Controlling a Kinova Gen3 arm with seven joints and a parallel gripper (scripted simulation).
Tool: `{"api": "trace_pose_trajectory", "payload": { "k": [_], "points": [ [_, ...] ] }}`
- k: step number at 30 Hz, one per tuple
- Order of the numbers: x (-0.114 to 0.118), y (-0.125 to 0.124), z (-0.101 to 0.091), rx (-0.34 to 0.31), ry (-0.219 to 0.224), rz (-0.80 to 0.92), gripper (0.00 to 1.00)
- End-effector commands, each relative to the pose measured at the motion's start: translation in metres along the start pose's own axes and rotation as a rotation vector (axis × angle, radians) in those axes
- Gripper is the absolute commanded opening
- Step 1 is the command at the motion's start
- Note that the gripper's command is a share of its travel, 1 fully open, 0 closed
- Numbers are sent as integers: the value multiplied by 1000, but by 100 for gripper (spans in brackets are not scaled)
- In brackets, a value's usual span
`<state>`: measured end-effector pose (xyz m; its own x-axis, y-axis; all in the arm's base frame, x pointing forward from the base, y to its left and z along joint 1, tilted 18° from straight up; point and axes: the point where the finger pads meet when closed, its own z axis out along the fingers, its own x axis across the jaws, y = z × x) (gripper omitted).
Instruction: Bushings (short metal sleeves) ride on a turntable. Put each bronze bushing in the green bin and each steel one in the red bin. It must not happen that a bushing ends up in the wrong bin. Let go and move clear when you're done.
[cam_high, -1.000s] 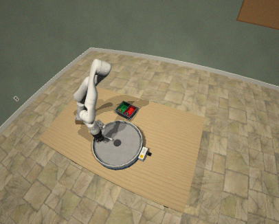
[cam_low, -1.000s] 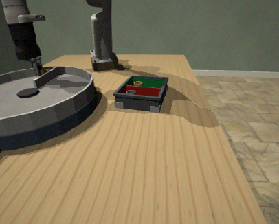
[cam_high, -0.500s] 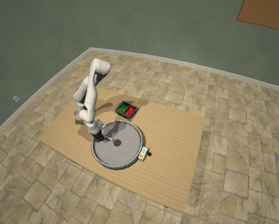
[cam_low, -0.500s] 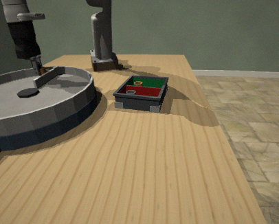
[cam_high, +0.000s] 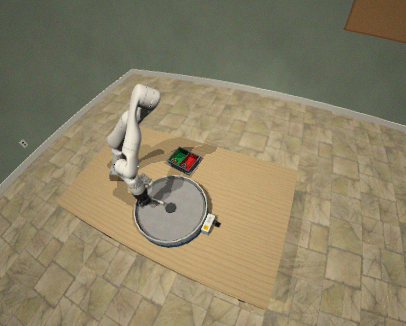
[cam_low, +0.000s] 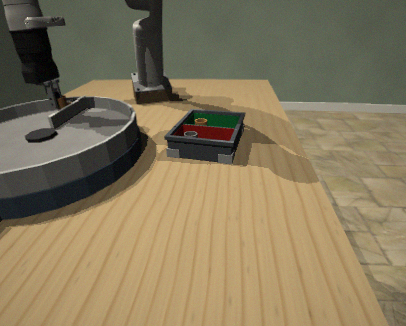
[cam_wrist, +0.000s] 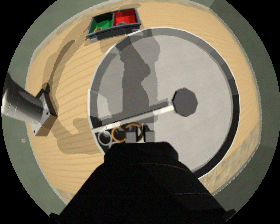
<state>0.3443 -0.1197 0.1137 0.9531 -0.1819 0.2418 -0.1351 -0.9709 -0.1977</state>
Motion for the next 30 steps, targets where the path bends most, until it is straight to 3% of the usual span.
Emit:
{"api": "trace_pose_trajectory", "payload": {
  "k": [1, 8, 15, 18, 23, 30],
  "points": [
    [1, 0, -2, 0, 4, -1, 0],
    [1, 0, -2, 0, 4, -1, 0],
    [1, 0, -29, 0, 4, -1, 0],
    [1, 0, -29, 0, 4, -1, 0],
    [1, 0, -56, 0, 4, -1, 0],
    [1, 0, -56, 0, 4, -1, 0]
  ]
}}
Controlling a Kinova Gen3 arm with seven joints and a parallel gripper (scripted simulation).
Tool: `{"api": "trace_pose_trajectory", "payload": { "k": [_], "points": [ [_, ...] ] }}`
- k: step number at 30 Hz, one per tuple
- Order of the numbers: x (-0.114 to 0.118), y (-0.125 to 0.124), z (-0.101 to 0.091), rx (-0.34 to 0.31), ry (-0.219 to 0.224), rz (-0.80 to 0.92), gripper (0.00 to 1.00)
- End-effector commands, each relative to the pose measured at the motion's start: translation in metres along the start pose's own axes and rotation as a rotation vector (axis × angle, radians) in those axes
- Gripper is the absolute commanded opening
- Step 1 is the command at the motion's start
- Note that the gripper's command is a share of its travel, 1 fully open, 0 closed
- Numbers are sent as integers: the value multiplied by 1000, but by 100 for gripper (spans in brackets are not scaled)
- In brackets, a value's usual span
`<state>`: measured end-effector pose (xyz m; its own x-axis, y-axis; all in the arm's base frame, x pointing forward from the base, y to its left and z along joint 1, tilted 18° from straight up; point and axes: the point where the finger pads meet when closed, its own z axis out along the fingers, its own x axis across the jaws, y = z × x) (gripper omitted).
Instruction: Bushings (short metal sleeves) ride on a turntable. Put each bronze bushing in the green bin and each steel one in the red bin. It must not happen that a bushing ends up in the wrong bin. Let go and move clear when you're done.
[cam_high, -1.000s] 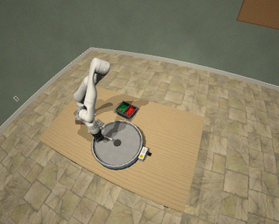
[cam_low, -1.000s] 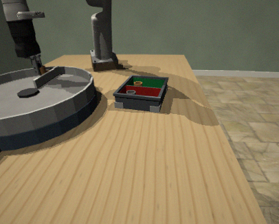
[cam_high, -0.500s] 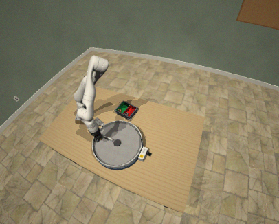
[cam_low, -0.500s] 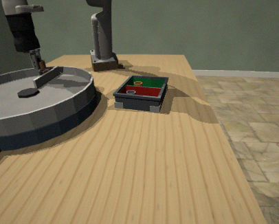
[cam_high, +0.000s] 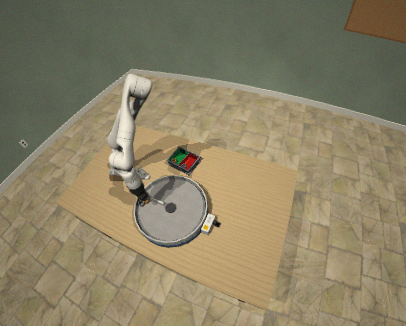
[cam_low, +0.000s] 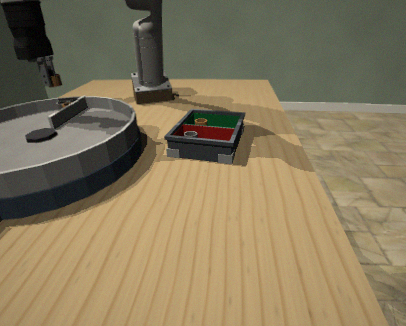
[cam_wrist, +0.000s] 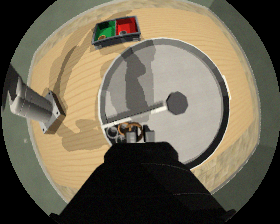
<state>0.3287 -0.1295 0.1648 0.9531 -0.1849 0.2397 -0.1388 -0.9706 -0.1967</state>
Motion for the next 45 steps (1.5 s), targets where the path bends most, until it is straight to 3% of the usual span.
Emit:
{"api": "trace_pose_trajectory", "payload": {
  "k": [1, 5, 10, 16, 20, 25, 29, 36, 41, 44, 45],
  "points": [
    [2, -2, -1, 2, 6, -5, 0],
    [2, -2, -1, 2, 6, -5, 0],
    [-16, -50, -1, 1, 4, -2, 0],
    [-16, -52, -1, 2, 5, -4, 0],
    [-30, -91, -1, 1, 5, -3, 0],
    [-34, -102, -1, 2, 5, -4, 0],
    [-48, -143, -1, 2, 5, -4, 0],
    [-52, -153, -1, 2, 5, -4, 0],
    [-70, -203, -1, 2, 5, -4, 0],
    [-70, -203, -1, 2, 5, -4, 0],
    [-73, -213, -1, 2, 5, -4, 0]
  ]
}}
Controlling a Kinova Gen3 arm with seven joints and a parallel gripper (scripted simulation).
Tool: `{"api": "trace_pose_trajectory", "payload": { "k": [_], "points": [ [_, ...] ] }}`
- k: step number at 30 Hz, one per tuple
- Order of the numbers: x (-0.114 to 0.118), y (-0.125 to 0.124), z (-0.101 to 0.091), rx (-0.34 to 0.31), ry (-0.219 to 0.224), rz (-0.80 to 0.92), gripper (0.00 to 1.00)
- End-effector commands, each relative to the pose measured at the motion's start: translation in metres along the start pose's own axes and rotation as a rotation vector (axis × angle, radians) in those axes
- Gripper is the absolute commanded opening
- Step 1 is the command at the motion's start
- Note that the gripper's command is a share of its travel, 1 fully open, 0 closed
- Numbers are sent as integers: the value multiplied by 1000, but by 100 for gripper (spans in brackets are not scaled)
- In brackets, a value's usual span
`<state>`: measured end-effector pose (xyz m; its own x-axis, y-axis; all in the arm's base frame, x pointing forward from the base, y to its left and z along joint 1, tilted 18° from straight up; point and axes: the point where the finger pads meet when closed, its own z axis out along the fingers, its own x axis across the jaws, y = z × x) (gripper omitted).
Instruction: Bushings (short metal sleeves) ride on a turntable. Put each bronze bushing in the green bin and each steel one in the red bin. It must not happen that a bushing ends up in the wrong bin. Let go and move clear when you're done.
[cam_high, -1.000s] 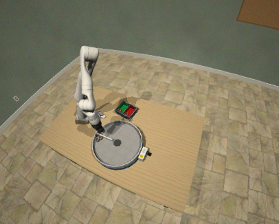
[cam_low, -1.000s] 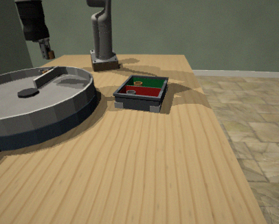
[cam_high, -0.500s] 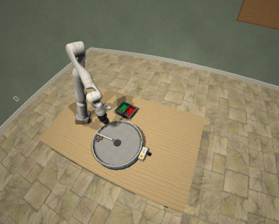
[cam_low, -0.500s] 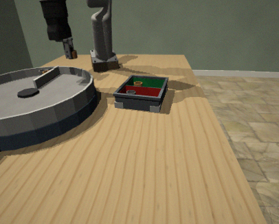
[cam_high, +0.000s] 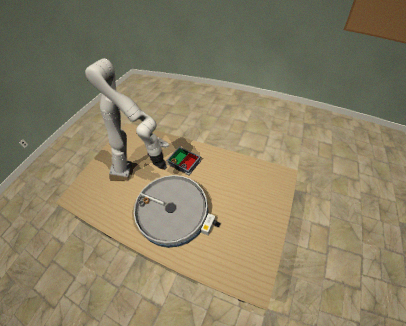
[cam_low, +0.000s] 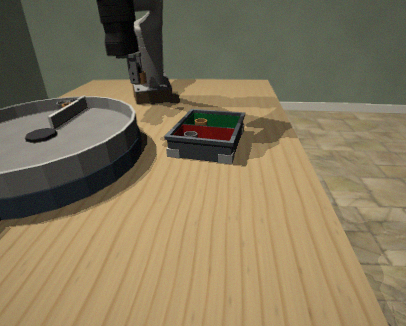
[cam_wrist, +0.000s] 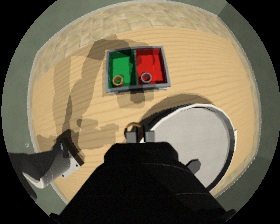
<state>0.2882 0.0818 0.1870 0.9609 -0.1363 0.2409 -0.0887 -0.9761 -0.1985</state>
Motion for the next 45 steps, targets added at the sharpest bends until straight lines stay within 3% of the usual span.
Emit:
{"api": "trace_pose_trajectory", "payload": {
  "k": [1, 3, 9, 14, 17, 20, 22, 24, 27, 32, 45],
  "points": [
    [-3, -20, -2, -12, 14, 44, 0],
    [-10, -40, -1, -12, 14, 44, 0],
    [-13, -51, -1, -12, 14, 44, 0],
    [-28, -102, 0, -12, 14, 44, 0],
    [-28, -102, 0, -12, 14, 44, 0],
    [-37, -133, 0, -12, 14, 44, 0],
    [-37, -133, 0, -12, 14, 44, 0],
    [-43, -153, 1, -12, 14, 44, 0],
    [-43, -153, 1, -12, 14, 44, 0],
    [-58, -205, 1, -12, 14, 44, 0],
    [-58, -205, 1, -11, 15, 44, 0]
  ]
}}
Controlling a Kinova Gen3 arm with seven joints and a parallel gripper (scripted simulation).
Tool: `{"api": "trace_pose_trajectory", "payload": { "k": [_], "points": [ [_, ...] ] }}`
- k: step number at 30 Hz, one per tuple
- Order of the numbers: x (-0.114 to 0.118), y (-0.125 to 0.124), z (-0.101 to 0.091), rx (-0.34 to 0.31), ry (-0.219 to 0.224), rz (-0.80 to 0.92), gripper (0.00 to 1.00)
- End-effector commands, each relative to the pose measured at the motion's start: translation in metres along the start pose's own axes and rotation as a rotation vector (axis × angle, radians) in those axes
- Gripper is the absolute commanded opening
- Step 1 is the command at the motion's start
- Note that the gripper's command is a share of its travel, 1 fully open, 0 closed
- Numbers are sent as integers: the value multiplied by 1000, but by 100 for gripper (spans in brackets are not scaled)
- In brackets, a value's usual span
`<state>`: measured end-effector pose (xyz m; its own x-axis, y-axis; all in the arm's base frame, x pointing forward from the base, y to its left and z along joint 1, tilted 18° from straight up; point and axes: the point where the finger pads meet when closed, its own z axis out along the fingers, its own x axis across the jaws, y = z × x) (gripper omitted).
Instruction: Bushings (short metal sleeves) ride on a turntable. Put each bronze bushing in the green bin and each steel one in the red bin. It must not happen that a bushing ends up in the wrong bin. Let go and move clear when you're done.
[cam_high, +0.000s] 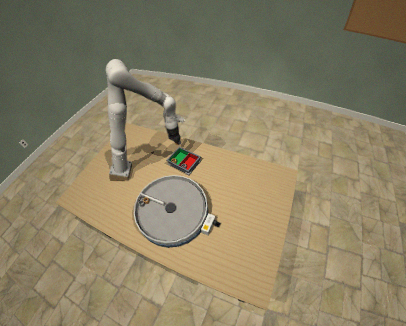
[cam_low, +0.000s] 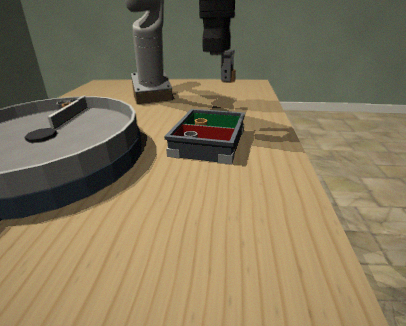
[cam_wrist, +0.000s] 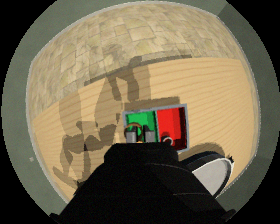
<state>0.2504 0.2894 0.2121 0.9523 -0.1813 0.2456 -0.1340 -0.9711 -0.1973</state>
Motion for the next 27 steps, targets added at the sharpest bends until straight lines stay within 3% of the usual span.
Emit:
{"api": "trace_pose_trajectory", "payload": {
  "k": [1, 7, 14, 17, 22, 27],
  "points": [
    [0, 0, 0, 2, 0, 0, 0],
    [0, 0, 0, 2, 0, 0, 0],
    [0, -1, 27, 2, 0, 0, 0],
    [0, -1, 27, 2, 0, 0, 0],
    [0, -1, 54, 2, 0, 0, 0],
    [0, -1, 59, 2, 0, 0, 0]
  ]
}}
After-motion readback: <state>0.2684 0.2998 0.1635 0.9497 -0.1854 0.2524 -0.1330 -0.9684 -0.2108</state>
